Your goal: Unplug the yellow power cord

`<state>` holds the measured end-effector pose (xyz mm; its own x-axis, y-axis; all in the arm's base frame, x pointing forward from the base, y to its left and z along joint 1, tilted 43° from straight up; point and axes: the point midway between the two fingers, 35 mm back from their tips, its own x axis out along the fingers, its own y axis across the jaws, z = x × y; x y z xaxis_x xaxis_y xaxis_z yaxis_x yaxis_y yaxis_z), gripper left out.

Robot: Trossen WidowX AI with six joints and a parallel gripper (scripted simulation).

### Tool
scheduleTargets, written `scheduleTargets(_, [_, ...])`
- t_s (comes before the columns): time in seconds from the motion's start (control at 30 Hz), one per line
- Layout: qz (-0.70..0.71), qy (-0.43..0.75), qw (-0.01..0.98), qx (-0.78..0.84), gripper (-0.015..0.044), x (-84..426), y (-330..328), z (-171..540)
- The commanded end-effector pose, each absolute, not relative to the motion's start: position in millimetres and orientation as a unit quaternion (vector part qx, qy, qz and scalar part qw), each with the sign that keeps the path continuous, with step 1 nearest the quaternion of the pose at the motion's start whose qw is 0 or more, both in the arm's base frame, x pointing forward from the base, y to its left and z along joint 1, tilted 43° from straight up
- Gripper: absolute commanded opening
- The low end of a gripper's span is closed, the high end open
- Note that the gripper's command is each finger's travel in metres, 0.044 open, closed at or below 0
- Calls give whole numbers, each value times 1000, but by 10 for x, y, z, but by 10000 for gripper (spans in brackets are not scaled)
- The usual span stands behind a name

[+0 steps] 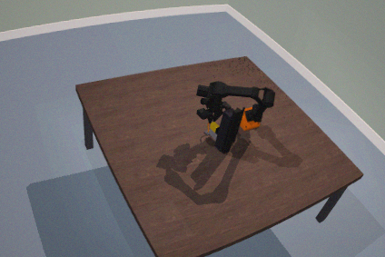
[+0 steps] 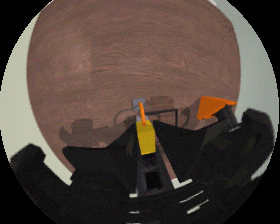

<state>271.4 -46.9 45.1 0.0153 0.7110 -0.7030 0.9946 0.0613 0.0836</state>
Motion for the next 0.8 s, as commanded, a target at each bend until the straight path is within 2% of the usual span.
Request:
scheduleTargets(0.0, [-247,653,325,638,0,2750,-688,343])
scheduleTargets(0.33, [-247,653,324,638,0,2744,-824,253])
scheduleTargets(0.37, [-239,663,324,631,26,2739,-638,316])
scheduleTargets(0.53, [-239,663,324,631,158,2739,-638,316])
scheduleTargets(0.77, [-239,663,324,631,160,2739,-638,316])
